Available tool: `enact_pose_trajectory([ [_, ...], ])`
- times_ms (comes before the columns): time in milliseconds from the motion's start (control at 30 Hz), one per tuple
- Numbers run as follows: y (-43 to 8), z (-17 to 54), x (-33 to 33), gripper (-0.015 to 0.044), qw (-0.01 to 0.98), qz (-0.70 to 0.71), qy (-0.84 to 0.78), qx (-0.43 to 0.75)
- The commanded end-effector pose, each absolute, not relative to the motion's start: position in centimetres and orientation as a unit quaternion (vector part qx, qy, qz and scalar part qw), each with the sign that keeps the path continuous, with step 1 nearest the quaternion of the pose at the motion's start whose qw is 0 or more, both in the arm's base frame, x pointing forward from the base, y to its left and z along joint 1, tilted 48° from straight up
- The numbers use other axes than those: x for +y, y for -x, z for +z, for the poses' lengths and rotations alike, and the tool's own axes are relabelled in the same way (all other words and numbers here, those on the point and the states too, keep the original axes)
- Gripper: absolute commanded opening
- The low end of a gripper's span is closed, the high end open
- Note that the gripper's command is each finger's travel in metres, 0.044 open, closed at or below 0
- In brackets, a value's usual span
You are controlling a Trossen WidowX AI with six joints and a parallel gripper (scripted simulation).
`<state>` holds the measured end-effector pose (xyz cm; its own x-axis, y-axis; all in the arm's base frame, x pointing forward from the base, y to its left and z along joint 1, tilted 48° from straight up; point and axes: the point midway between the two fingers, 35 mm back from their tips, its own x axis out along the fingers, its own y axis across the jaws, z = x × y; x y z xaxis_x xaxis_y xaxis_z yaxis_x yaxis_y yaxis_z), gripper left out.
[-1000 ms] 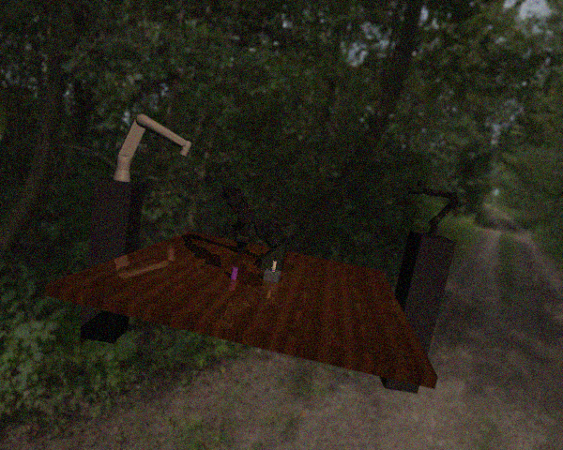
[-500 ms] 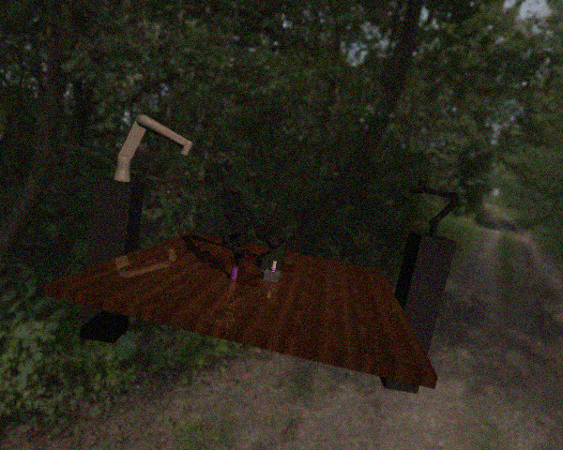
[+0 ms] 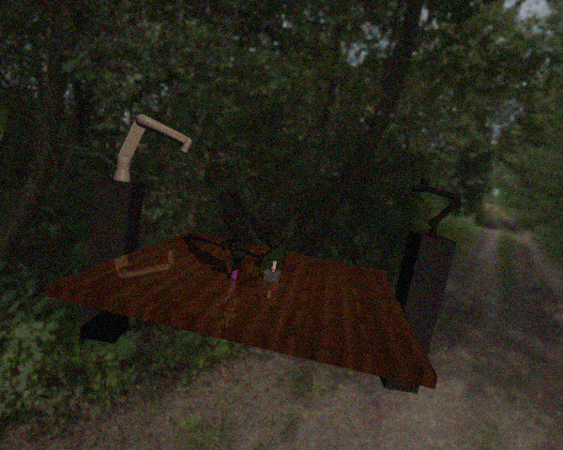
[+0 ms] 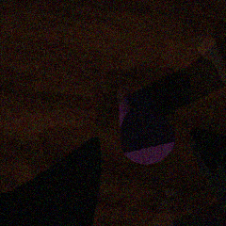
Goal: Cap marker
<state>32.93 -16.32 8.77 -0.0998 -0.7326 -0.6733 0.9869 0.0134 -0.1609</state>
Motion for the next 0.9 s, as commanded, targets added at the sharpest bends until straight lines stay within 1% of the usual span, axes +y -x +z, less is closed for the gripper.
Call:
enact_pose_trajectory([
  [0,-32.8,8.2,-16.9,0.0249,0.641,-0.672,-0.199,0.314],
  [600,-32.4,6.6,-18.9,0.0249,0.641,-0.672,-0.198,0.313],
  [767,-32.5,6.6,-18.9,0.0117,0.641,-0.672,-0.198,0.314],
  [867,-32.5,6.6,-18.9,0.0097,0.641,-0.672,-0.198,0.314],
])
